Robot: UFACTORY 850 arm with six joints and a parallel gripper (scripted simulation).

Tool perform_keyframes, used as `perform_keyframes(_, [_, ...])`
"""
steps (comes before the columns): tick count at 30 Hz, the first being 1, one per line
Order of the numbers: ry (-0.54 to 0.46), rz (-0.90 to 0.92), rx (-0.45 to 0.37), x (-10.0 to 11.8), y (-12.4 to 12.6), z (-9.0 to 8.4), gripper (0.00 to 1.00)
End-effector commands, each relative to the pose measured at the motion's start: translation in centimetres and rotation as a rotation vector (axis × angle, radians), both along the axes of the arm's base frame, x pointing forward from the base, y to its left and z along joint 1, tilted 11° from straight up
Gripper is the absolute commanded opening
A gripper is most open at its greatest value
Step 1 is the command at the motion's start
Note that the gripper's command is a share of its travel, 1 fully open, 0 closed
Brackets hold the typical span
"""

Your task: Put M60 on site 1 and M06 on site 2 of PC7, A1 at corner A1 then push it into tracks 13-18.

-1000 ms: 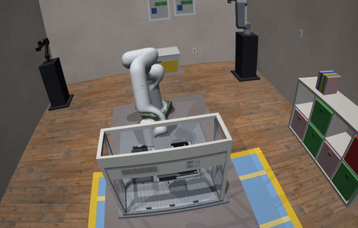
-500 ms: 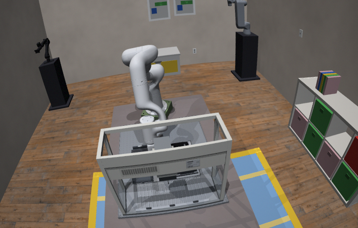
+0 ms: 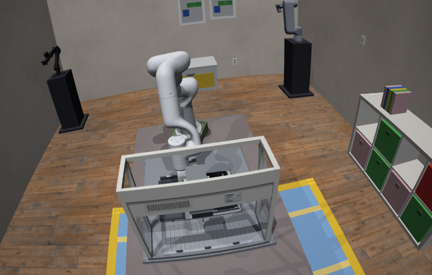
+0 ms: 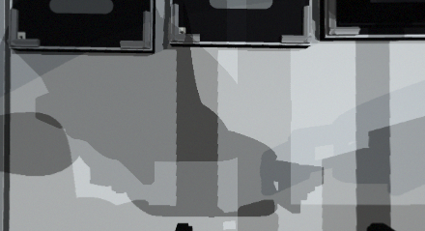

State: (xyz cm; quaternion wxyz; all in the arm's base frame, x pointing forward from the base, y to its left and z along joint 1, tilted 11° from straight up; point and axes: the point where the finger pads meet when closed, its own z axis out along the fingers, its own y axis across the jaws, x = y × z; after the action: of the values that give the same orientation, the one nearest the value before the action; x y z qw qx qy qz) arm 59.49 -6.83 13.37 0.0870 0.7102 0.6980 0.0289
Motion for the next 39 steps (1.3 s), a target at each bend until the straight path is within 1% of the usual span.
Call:
perform_keyframes(1, [-0.002,0.0,0.0,-0.1,0.1,1.0,1.0])
perform_keyframes(11, [-0.002,0.0,0.0,-0.3,0.2,2.6,1.0])
perform_keyframes(13, [-0.002,0.0,0.0,-0.3,0.2,2.6,1.0])
perform_keyframes(28, [-0.002,0.0,0.0,-0.8,0.4,5.0,1.0])
perform_keyframes(39, [-0.002,0.0,0.0,-0.8,0.4,5.0,1.0])
